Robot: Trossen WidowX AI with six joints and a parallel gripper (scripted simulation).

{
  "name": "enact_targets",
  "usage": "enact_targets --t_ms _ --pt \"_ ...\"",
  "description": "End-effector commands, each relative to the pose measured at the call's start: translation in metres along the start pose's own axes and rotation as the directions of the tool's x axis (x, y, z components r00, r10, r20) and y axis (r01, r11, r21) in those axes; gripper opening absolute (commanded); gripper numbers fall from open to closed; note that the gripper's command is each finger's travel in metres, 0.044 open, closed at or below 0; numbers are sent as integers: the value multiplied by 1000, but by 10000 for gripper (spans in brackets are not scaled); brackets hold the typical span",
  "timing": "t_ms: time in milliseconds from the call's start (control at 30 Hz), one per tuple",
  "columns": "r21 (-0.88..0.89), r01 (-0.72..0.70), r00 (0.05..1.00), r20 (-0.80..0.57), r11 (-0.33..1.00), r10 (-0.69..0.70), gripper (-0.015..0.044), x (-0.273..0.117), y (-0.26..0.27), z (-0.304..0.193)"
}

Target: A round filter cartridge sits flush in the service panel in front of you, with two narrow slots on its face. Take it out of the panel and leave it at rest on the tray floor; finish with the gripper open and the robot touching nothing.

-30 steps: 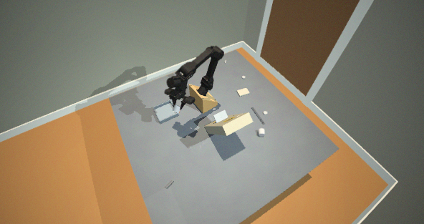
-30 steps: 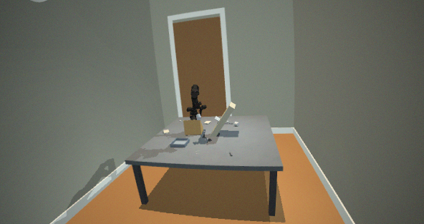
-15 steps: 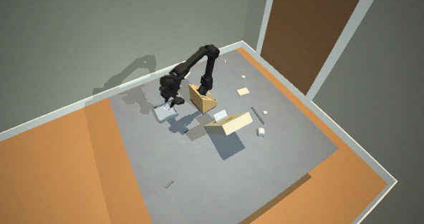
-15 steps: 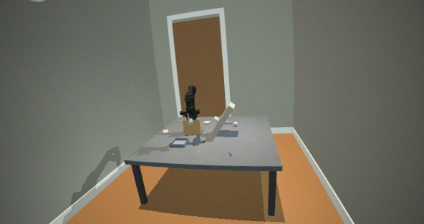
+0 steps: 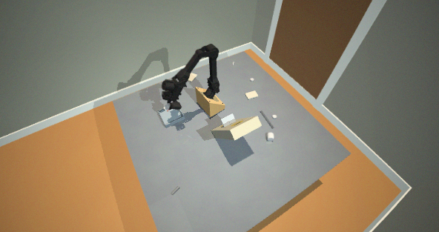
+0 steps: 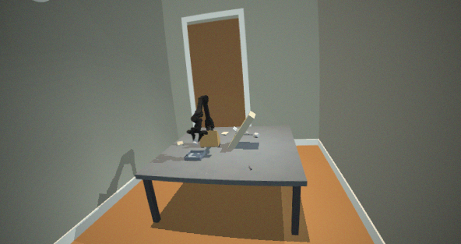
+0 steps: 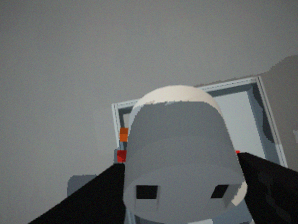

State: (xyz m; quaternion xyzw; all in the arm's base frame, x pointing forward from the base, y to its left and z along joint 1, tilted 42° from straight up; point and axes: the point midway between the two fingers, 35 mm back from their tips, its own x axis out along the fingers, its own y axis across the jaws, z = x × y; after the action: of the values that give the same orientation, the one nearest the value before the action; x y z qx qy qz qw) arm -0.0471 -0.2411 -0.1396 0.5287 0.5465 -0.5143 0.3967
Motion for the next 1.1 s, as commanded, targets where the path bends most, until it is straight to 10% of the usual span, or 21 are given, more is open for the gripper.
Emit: enact_targets --t_ms 0,900,1067 --pt "87 56 998 -14 995 -55 0 18 -23 -16" --pt "102 67 998 -18 993 -66 0 85 -27 -60" --pt "102 63 998 -23 993 -60 131 82 -25 -59"
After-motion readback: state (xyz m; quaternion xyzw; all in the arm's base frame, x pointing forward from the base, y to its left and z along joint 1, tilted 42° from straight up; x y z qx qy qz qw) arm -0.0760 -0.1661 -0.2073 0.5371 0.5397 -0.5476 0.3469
